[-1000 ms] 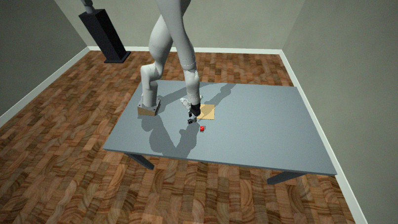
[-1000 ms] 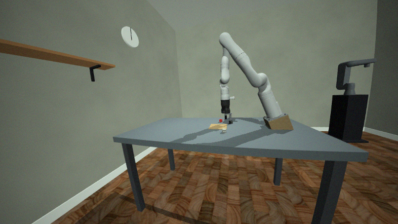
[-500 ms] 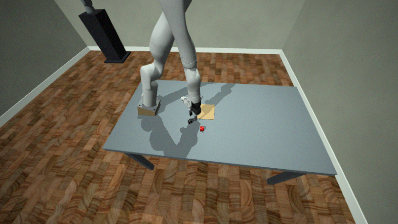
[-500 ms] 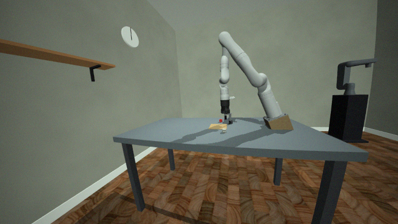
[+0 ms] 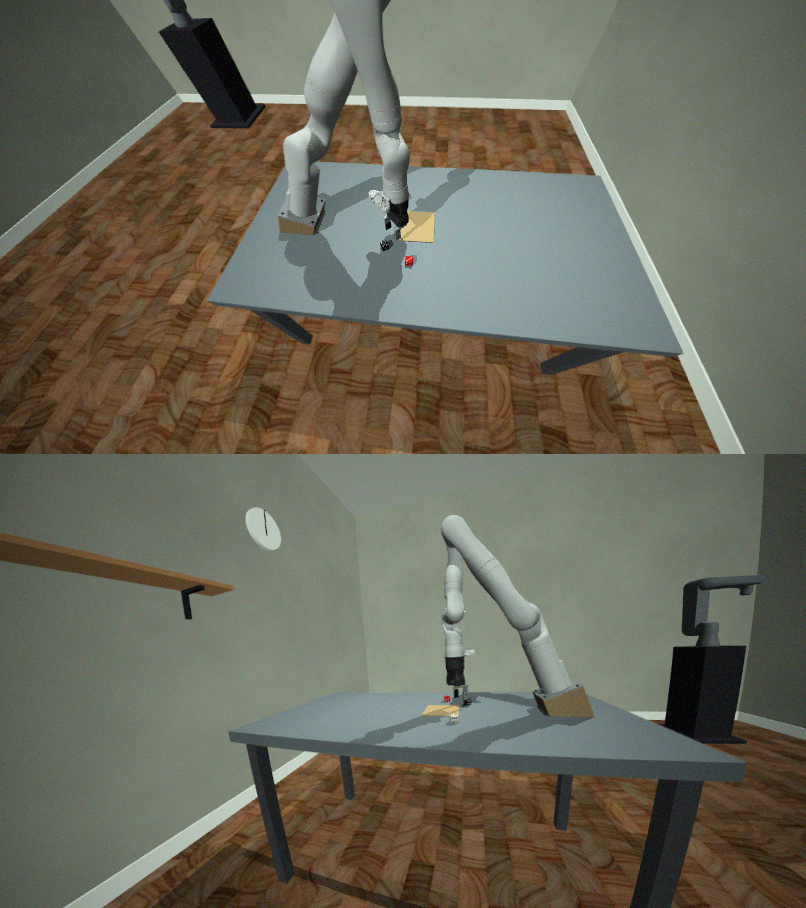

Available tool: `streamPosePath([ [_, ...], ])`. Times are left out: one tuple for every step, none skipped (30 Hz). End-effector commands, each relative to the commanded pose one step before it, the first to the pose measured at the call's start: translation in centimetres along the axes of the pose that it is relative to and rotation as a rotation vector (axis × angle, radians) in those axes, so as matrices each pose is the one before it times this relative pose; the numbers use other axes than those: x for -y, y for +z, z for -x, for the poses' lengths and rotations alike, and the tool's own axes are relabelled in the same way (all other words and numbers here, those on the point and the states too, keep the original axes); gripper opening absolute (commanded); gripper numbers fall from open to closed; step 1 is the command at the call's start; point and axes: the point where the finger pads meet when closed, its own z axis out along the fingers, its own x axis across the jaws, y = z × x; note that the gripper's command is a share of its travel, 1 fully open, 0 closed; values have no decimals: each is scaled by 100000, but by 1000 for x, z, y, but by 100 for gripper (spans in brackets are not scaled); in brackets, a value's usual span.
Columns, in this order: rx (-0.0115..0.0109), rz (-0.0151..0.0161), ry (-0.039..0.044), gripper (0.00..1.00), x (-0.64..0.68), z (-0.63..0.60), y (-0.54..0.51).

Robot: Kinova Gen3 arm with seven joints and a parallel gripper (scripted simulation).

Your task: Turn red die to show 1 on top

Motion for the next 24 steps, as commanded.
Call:
streamPosePath([
  [249,1002,-1628,100,-1197,-500,-89],
  [-3,-2,0,100,-178,-122,1],
  [2,1,0,100,-182,-125,0],
  [-1,-1,0,100,-184,-126,0],
  [1,1,0,100,-187,-129,0],
  [-1,0,0,100,-190,-131,0],
  [0,0,0,100,-193,-132,0],
  [0,0,0,100,-196,-135,0],
  [0,0,0,100,-199,-137,0],
  [0,0,0,100,-202,-139,0],
  [0,0,0,100,-206,-141,0],
  [0,0,0,100,-209,-144,0],
  [0,0,0,100,0,0,0],
  [0,0,0,100,0,0,0],
  [0,0,0,100,-213,-146,0],
  [0,0,0,100,-217,-149,0],
  [1,0,0,100,-220,-151,0],
  [-2,0,0,100,-225,-154,0],
  [3,1,-1,100,-227,-156,-1],
  [-3,-1,1,100,-233,-160,1],
  [2,1,0,100,-235,-162,-1],
  [-2,-1,0,100,-241,-165,0],
  [0,0,0,100,-244,-168,0],
  [2,1,0,100,-248,-170,-1],
])
